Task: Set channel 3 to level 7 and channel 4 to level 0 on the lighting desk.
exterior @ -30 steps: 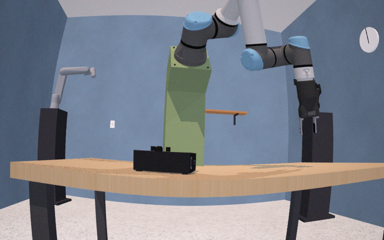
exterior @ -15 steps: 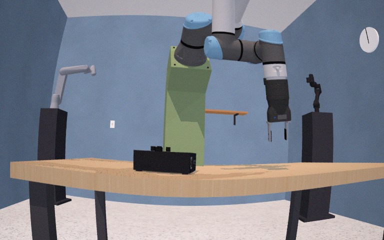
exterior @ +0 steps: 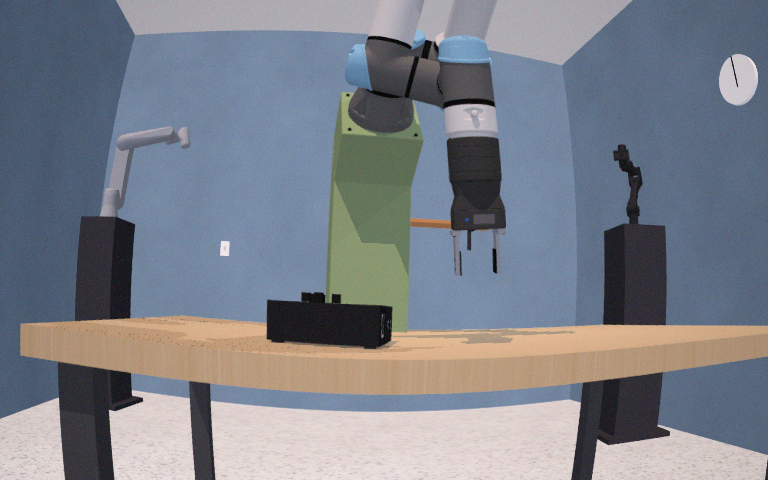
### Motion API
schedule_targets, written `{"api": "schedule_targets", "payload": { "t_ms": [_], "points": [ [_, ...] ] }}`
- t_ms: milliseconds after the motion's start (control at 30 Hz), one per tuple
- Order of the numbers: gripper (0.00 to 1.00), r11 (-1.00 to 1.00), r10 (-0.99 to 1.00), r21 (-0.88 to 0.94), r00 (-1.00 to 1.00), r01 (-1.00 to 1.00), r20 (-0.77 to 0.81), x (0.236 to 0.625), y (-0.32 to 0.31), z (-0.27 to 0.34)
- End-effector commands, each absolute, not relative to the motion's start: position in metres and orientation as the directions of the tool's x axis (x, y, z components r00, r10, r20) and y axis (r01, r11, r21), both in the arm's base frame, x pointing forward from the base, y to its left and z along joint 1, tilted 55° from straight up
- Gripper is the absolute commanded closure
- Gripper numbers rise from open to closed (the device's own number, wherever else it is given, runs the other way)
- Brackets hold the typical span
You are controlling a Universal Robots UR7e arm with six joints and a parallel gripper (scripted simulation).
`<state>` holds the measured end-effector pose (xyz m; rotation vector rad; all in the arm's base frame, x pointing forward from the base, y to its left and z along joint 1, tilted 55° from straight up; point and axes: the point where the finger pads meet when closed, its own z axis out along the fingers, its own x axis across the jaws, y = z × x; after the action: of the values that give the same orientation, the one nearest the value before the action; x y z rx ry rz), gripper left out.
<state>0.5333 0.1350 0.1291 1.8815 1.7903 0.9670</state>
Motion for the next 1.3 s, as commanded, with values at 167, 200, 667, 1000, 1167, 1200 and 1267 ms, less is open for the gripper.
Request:
{"api": "schedule_targets", "payload": {
  "t_ms": [167,200,667,1000,1167,1200,1267],
  "points": [
    [0.00,-0.064,0.981,0.733,-0.090,0.677,0.169,0.521,0.045,0.141],
    [0.00,-0.059,0.983,0.738,-0.091,0.672,0.162,0.520,0.037,0.141],
    [0.00,-0.009,0.992,0.790,-0.094,0.613,0.084,0.499,-0.034,0.151],
    [0.00,0.014,0.995,0.808,-0.091,0.589,0.049,0.489,-0.059,0.155],
    [0.00,0.022,0.995,0.814,-0.089,0.580,0.036,0.486,-0.067,0.156],
    [0.00,0.023,0.995,0.815,-0.089,0.579,0.035,0.486,-0.068,0.156],
    [0.00,0.025,0.996,0.816,-0.088,0.578,0.032,0.485,-0.069,0.157]
  ]
}}
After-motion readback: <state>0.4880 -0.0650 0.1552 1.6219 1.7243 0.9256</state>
